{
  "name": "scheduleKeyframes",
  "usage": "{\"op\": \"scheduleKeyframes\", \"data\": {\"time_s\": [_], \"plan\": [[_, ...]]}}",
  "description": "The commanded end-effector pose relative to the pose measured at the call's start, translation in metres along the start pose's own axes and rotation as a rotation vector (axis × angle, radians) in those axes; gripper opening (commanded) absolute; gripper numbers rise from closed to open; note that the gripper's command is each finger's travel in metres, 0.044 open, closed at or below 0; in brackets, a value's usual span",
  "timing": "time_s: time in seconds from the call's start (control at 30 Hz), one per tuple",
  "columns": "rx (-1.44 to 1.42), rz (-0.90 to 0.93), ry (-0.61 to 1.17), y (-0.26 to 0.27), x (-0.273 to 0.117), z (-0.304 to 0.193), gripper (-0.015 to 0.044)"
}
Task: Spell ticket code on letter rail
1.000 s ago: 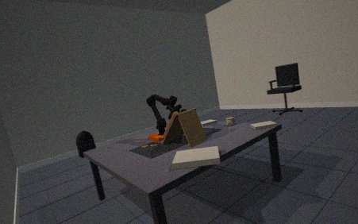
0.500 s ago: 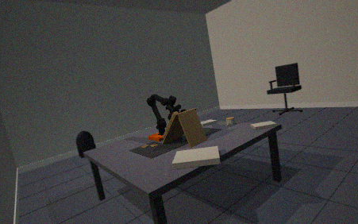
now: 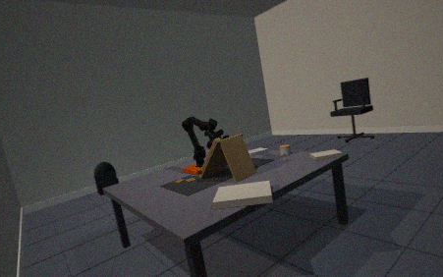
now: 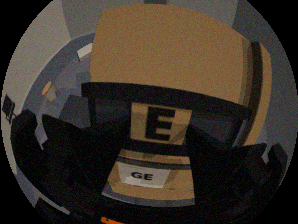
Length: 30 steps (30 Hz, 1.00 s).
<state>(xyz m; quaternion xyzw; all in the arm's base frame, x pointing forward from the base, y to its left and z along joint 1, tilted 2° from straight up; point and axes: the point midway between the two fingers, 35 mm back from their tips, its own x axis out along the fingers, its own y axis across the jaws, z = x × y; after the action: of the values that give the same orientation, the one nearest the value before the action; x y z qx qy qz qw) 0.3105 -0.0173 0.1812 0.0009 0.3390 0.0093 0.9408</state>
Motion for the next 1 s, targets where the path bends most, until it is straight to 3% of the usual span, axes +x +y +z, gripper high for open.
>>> {"op": "scheduleKeyframes", "data": {"time_s": [0.0, 0.97], "plan": [[-0.004, 0.005, 0.000, -0.002, 0.001, 0.000, 0.0000], [-0.005, 0.005, 0.000, -0.016, 0.001, 0.000, 0.0000]]}}
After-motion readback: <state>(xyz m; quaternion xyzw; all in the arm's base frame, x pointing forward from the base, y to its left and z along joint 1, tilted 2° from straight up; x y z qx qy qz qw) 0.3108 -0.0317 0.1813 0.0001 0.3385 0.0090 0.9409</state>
